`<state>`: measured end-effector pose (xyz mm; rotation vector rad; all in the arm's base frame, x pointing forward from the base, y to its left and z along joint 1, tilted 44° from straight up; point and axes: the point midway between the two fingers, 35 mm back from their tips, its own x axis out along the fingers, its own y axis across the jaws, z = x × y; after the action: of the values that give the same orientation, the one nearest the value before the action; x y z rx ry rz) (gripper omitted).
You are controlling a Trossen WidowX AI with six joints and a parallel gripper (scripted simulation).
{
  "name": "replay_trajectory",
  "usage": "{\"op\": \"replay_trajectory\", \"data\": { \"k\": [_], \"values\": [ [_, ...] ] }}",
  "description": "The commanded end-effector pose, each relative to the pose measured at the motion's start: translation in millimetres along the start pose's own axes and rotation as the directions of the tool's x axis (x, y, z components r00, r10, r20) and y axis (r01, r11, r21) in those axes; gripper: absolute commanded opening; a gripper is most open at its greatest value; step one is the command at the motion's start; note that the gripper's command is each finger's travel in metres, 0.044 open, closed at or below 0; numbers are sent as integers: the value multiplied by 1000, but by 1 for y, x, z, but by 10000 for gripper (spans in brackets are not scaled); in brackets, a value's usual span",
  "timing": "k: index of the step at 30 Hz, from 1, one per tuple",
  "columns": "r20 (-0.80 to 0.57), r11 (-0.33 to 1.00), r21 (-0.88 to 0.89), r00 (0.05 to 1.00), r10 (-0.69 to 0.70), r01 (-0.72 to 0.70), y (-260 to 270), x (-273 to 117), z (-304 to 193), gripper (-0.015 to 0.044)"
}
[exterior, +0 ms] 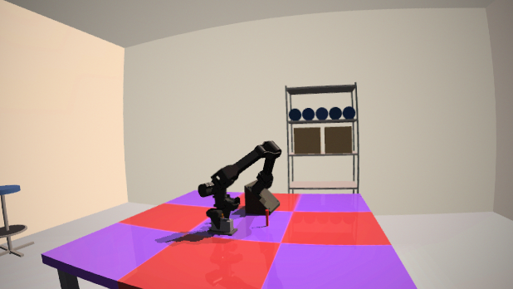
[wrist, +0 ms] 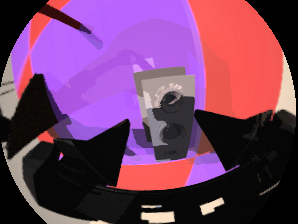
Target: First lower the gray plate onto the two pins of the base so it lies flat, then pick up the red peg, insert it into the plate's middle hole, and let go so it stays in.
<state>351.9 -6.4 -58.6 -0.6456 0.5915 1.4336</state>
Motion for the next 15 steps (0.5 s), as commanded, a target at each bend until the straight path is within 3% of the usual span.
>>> {"op": "replay_trajectory", "data": {
  "k": [1, 5, 15],
  "values": [
    [-17, 1000, -8, 1000, -19, 19, -8, -51, -5, 440],
    [-13, 1000, -5, 1000, -14, 14, -3, -110, -2, 440],
    [-13, 999, 52, 1000, -14, 14, -3, -116, 1, 440]
  ]
}}
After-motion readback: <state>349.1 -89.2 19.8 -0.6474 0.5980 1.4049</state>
